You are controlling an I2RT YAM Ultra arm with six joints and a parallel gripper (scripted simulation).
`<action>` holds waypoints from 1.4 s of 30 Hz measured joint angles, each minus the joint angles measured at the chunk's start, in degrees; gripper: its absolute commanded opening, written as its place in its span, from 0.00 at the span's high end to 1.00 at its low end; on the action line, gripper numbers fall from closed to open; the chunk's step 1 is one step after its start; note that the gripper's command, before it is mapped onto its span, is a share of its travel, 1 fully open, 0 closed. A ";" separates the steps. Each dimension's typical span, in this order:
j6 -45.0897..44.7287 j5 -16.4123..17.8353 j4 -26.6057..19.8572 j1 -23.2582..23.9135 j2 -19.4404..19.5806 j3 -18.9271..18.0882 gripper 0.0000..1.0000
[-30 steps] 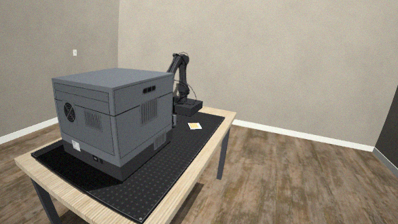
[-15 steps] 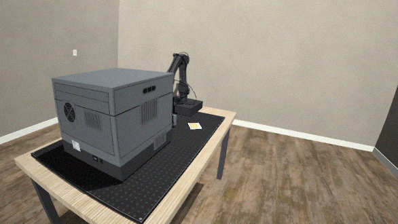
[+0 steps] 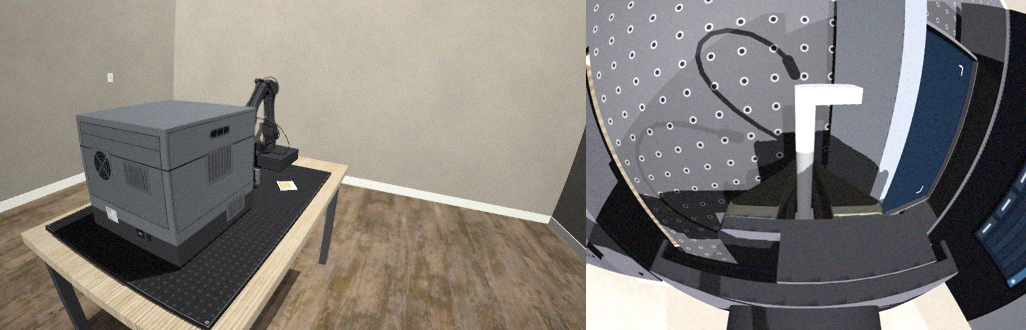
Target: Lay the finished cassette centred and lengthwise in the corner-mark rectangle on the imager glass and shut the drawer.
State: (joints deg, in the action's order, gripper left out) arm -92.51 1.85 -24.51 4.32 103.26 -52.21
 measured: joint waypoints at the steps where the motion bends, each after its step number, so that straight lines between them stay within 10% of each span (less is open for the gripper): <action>1: 0.00 0.00 0.00 0.00 0.00 0.00 1.00; 42: 0.02 0.00 1.88 0.00 -0.81 1.44 1.00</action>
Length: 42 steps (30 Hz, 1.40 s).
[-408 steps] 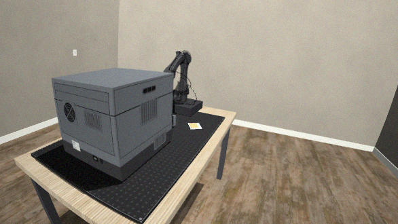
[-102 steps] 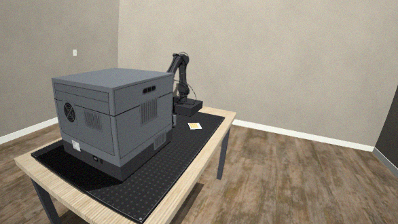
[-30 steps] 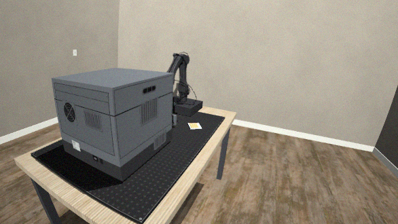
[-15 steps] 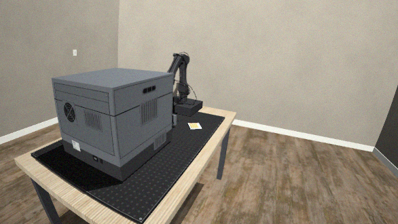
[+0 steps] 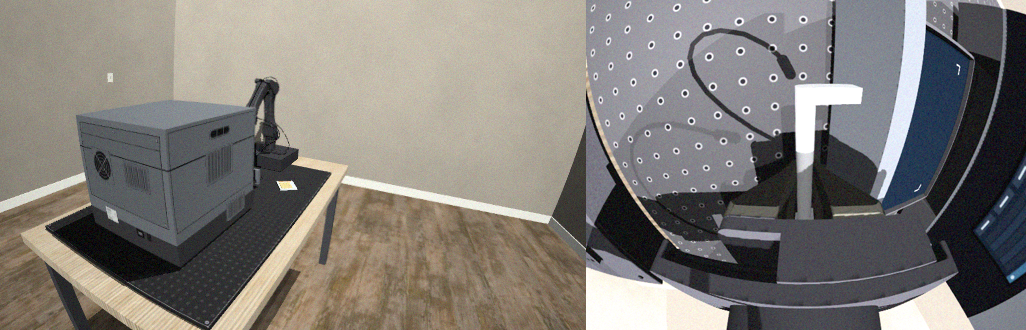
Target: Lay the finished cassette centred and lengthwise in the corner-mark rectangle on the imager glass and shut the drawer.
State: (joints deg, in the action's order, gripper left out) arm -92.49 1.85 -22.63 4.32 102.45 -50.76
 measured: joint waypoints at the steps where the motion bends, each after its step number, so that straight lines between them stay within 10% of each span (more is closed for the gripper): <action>1: 0.00 0.00 0.00 0.00 0.00 0.00 1.00; 42: 0.04 0.00 2.03 0.00 -0.83 1.51 1.00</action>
